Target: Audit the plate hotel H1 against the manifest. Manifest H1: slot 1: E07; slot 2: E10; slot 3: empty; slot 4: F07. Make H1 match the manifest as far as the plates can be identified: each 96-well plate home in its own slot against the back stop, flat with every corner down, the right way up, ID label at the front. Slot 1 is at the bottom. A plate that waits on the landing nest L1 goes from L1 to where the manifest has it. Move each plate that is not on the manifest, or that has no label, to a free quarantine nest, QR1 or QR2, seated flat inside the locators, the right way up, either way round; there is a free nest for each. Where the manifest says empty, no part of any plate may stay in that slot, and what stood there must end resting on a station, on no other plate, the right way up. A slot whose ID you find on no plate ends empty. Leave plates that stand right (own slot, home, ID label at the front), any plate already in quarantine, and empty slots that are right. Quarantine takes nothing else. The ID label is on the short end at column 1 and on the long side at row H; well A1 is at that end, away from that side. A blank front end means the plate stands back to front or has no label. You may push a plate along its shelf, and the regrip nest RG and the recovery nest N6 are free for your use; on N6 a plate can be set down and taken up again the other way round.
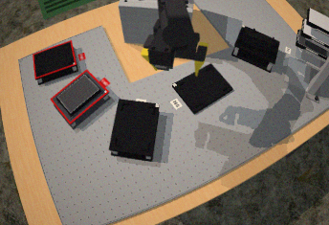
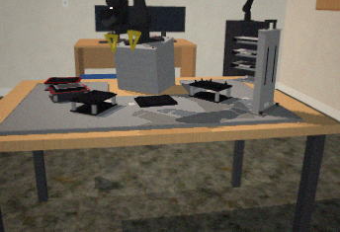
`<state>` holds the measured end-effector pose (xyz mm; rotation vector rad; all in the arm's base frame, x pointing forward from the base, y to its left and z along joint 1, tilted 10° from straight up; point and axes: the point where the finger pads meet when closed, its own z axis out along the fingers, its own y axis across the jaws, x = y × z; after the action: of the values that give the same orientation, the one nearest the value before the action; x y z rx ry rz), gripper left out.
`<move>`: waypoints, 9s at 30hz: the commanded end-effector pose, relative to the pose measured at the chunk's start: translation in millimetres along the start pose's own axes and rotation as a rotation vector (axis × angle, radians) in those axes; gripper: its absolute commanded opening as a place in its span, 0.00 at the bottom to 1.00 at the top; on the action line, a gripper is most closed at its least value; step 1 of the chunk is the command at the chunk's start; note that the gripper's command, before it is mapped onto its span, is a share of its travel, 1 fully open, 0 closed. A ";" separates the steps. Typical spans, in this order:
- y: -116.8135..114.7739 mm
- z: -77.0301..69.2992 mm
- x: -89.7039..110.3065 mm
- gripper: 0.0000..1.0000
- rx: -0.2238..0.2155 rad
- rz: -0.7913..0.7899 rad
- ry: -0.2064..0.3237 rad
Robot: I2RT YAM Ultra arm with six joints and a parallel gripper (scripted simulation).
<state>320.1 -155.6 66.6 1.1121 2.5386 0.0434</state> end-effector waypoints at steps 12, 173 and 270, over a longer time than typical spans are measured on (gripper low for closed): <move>44.5 -6.8 3.3 1.00 -0.101 -0.209 -0.115; 200.0 -13.9 199.4 1.00 -0.524 -1.290 -0.441; 247.2 -111.8 324.0 1.00 -0.523 -1.288 -0.426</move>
<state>253.8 258.1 104.9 -0.7037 2.1814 0.0964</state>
